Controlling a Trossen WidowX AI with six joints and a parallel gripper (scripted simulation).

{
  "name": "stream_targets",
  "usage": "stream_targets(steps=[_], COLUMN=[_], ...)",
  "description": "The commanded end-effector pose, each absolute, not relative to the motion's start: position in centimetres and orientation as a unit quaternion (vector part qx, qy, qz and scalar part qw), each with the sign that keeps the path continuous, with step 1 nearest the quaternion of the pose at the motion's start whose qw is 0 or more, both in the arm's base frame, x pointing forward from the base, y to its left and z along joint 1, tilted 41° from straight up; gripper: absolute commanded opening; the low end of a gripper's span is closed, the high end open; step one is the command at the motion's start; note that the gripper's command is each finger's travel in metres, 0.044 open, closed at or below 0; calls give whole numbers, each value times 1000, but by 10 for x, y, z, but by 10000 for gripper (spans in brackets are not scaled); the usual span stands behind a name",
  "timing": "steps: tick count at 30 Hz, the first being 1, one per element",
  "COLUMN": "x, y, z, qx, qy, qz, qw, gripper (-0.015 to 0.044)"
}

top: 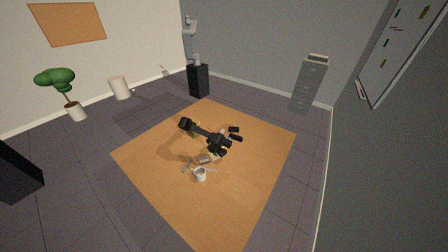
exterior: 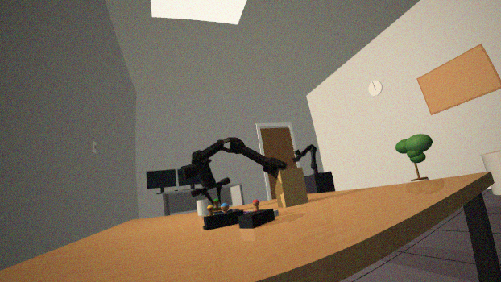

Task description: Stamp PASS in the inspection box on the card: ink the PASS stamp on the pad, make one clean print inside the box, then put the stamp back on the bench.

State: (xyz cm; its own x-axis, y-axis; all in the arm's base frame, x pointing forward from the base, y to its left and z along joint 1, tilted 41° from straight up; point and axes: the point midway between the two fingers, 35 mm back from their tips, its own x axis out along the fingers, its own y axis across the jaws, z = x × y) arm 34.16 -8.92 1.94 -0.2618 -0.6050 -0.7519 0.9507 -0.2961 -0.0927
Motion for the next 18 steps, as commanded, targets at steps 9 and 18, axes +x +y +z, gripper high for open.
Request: stream_targets(steps=[9,18], x=[339,339], y=[-95,-99], z=[13,8], qx=[305,304], qy=[281,281], qz=[-744,-744], qw=[524,524], gripper=[0,0])
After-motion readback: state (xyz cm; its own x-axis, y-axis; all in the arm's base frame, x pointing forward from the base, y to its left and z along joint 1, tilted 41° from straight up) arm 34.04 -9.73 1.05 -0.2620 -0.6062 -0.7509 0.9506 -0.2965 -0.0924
